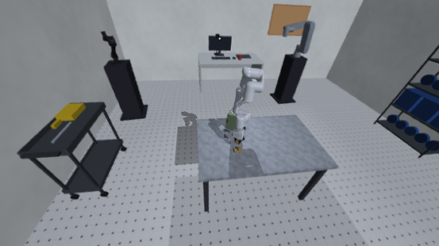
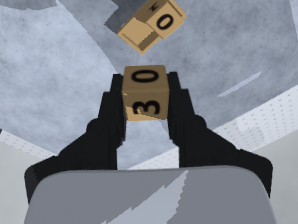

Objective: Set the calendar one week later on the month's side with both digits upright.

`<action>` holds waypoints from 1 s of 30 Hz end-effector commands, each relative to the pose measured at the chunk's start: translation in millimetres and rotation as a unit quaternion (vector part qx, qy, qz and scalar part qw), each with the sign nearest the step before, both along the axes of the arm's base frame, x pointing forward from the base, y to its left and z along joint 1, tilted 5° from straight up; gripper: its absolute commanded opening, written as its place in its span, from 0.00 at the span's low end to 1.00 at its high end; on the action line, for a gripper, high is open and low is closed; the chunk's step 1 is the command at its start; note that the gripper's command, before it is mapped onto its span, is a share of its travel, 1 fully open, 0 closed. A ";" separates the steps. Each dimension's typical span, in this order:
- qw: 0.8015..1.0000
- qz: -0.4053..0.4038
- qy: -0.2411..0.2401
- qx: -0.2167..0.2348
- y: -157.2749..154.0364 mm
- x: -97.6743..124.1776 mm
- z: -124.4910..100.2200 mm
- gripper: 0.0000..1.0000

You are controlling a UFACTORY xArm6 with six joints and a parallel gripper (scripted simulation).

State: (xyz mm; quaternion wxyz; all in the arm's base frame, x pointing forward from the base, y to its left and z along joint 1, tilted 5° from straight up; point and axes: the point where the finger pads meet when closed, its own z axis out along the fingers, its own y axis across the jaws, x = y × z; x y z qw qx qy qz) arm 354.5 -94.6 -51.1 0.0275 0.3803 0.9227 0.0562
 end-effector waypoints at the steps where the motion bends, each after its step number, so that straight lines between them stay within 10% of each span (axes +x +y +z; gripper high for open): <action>1: 0.996 -0.083 0.025 -0.004 -0.3 1.1 0.9 0.27; 30: 0.921 -0.386 0.046 0.020 -0.2 0.5 0.8 0.27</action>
